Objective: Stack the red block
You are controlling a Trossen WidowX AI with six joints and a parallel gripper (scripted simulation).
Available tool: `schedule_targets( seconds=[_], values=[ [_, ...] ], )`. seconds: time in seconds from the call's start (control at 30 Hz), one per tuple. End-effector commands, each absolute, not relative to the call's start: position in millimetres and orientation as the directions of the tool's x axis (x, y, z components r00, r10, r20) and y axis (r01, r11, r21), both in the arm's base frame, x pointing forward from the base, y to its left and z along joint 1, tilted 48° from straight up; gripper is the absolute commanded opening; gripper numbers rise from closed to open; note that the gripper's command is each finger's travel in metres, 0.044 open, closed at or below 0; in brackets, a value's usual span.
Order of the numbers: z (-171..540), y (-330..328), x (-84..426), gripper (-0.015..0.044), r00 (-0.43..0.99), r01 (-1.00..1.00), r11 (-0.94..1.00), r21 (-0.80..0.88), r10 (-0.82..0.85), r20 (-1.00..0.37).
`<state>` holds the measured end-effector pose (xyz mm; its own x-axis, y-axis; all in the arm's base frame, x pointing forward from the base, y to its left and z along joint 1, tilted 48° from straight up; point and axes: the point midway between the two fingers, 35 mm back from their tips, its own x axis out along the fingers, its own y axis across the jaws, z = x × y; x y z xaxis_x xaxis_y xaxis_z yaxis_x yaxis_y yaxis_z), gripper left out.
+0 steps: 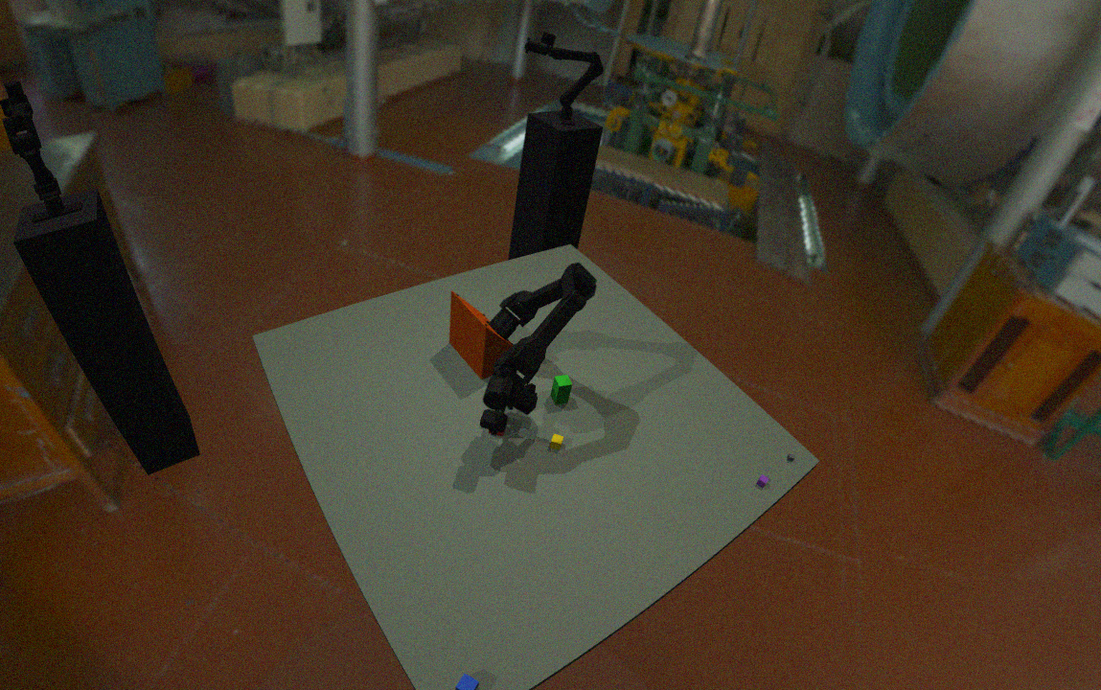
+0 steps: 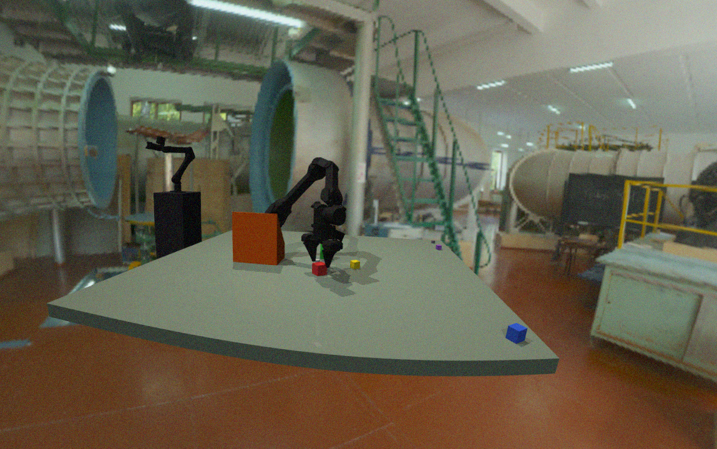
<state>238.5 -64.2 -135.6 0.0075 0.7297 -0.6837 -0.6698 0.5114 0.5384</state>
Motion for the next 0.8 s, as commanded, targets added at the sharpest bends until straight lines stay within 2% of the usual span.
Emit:
schedule_targets(
  seconds=[0.0, 0.77],
  values=[
    [-141.7, -55.2, 236.0, 0.0440, -0.001, -0.665, 0.505, 0.551, 0.737, -0.676],
    [-154.7, -39.7, 235.0, 0.0440, -0.001, -0.665, 0.503, 0.552, 0.738, -0.674]
  ],
)
